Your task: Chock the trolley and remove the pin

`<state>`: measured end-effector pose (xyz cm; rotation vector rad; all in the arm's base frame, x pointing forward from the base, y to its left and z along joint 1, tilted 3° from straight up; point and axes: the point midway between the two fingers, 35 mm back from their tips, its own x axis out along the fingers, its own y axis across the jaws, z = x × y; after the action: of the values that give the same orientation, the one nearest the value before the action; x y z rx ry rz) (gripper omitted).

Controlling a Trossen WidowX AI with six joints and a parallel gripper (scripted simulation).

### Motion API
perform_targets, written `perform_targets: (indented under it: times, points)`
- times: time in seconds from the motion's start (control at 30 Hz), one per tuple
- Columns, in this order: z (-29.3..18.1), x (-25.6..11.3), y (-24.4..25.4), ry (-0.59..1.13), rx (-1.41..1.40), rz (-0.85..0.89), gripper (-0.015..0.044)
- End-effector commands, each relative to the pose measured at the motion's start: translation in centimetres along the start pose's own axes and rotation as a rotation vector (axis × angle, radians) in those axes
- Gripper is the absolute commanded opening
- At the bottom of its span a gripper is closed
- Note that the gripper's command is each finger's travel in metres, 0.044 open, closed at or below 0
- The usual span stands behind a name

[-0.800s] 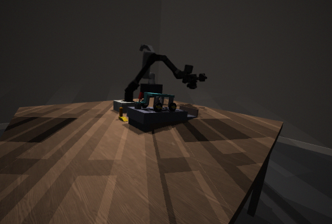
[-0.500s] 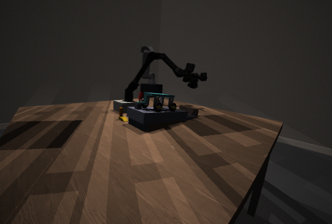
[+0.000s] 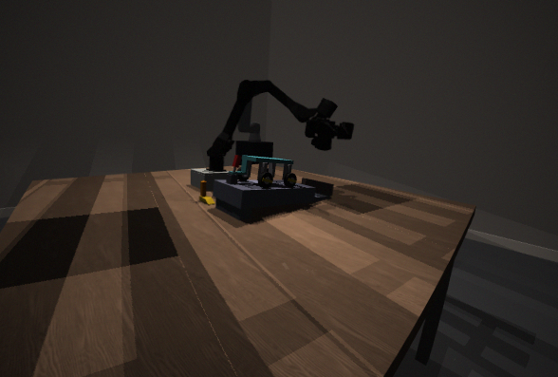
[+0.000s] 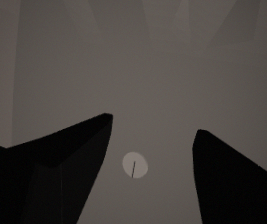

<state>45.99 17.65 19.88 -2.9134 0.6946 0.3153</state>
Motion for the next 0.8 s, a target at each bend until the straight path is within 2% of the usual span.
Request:
perform_targets:
  times: [0.0,0.4,0.77]
  points:
    - [0.1,2.7,3.5,-0.066,-0.003,0.043,0.0190]
    - [1.1,8.1,15.2,-0.292,0.039,0.201,0.0190]
    - [3.0,8.7,26.3,-0.521,0.167,0.357,0.0190]
